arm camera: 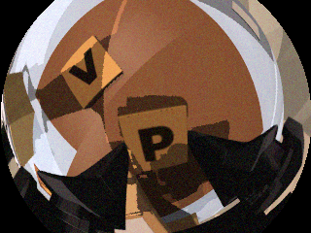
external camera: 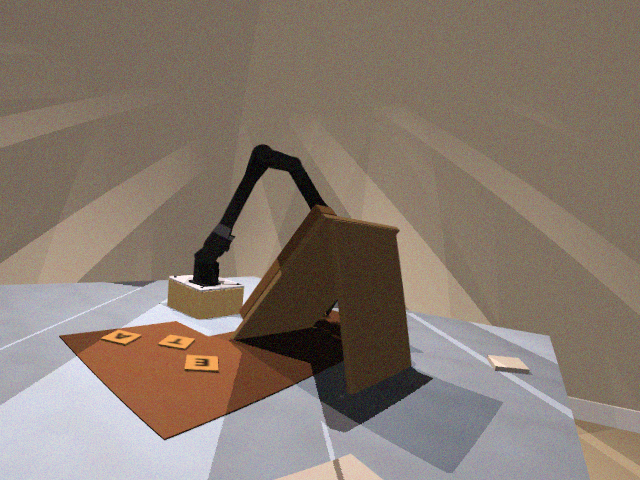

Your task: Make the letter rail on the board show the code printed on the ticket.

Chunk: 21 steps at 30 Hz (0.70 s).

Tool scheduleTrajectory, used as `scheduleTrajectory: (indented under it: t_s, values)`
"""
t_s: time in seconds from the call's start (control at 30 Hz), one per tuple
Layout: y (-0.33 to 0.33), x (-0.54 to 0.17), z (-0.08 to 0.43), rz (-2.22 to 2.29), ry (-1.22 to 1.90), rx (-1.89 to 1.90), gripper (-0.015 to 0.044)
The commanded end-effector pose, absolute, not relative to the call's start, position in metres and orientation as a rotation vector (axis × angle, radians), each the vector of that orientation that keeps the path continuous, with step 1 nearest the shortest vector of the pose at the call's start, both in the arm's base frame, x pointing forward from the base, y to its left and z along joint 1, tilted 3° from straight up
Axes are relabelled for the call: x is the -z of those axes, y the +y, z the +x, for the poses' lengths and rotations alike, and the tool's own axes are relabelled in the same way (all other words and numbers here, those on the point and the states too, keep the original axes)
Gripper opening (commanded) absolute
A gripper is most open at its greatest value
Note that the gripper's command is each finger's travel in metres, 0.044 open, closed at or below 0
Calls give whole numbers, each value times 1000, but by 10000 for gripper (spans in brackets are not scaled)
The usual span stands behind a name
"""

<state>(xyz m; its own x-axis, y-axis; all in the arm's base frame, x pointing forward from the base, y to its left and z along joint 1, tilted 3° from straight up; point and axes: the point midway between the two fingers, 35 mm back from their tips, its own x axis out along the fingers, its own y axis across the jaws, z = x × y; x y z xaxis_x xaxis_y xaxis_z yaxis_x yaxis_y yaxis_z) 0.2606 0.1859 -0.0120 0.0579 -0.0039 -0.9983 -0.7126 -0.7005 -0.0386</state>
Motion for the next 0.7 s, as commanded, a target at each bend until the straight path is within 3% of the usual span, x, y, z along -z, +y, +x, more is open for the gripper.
scheduleTrajectory:
  t_s: [0.0,0.67]
  values:
    - [186,9,261,-1800,719,-1686,0]
    - [186,2,259,-1798,718,-1690,0]
